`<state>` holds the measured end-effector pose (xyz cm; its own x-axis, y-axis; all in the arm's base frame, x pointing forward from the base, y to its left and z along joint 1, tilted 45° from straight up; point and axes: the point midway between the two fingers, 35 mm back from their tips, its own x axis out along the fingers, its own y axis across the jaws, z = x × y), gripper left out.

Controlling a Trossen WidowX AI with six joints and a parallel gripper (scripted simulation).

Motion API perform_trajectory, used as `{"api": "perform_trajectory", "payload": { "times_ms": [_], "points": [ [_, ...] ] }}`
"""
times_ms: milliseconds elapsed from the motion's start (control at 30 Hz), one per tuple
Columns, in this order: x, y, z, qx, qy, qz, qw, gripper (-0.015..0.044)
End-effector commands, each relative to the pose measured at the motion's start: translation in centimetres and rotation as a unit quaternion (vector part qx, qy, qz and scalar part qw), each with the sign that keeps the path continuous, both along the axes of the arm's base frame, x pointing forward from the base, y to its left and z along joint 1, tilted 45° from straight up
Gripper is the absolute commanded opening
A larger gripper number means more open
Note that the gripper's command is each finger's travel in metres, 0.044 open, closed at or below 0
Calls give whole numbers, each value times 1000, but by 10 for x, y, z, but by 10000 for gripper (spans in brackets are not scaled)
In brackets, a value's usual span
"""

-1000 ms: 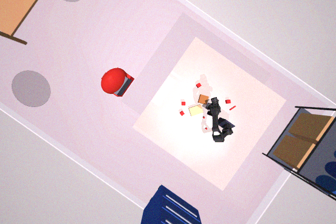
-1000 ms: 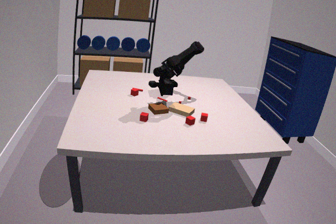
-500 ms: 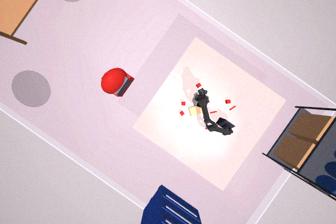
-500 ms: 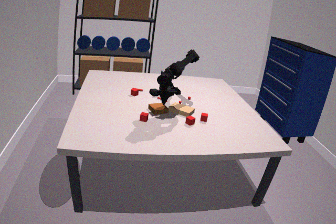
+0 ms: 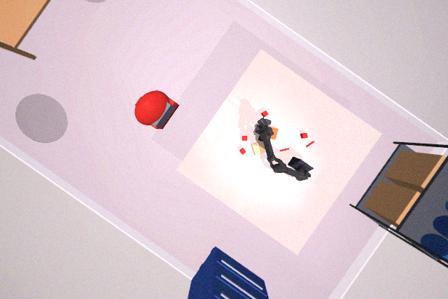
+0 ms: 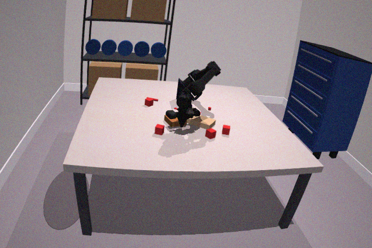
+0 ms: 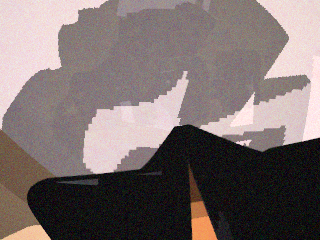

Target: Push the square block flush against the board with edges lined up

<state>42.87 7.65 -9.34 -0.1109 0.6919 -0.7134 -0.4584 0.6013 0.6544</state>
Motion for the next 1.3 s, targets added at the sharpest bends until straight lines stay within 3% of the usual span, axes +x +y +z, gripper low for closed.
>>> {"api": "perform_trajectory", "payload": {
  "times_ms": [0, 1267],
  "points": [
    [0, 0, -2, 2, -1, -7, 1000, 0],
    [-51, -23, -17, 1, 1, -7, 1000, 0]
  ]
}}
